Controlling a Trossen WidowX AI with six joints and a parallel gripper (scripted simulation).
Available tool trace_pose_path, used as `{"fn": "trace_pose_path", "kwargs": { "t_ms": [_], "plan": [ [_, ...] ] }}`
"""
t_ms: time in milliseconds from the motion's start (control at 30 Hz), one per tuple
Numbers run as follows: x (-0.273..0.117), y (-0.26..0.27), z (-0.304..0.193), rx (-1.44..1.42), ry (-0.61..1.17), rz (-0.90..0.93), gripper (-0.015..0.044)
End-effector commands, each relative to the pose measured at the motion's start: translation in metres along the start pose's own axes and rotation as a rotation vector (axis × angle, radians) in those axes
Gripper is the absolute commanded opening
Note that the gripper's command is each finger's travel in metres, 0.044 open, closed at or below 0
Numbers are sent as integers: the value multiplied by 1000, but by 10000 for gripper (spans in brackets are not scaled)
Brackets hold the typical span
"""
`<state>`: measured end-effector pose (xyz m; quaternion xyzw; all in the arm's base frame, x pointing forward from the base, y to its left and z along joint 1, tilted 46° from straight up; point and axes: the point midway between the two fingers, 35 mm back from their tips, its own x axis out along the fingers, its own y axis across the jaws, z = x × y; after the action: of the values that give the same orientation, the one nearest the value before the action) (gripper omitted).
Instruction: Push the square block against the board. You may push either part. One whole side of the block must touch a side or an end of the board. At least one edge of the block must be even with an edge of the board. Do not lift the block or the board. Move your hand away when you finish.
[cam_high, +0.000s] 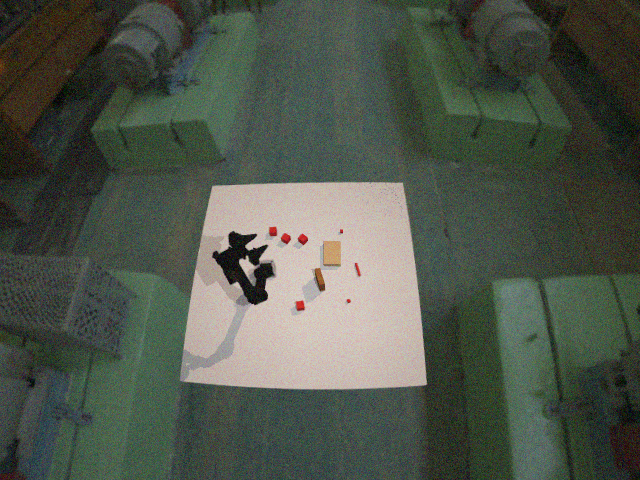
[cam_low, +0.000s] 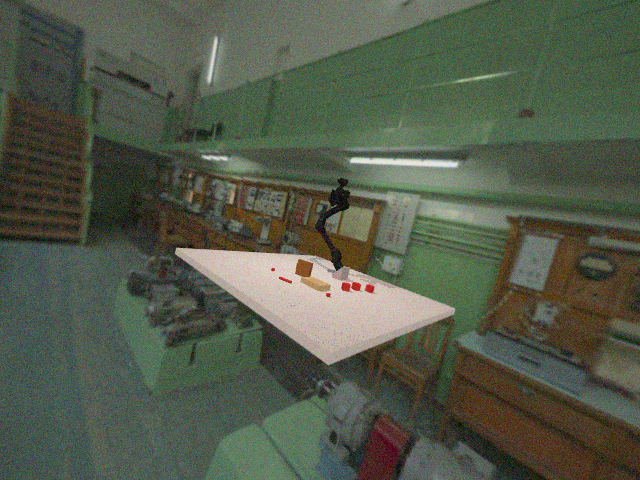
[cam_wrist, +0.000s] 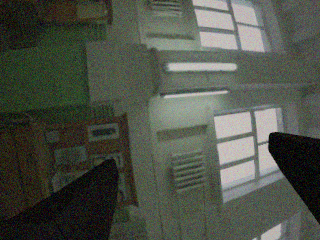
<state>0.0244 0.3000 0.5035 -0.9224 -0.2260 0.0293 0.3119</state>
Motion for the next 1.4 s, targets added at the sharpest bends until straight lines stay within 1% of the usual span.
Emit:
{"fn": "trace_pose_path", "kwargs": {
  "t_ms": [0,100,467,700,1033,1200,1367],
  "plan": [
    [0,0,0,0,0,0,374],
    [2,0,0,-22,5,2,295],
    [28,-3,8,-363,77,36,6],
    [47,-2,10,-543,119,63,0],
    [75,2,25,-883,128,108,0],
    [82,1,28,-996,167,85,0],
    [97,6,37,-1165,154,107,0]
  ]
}}
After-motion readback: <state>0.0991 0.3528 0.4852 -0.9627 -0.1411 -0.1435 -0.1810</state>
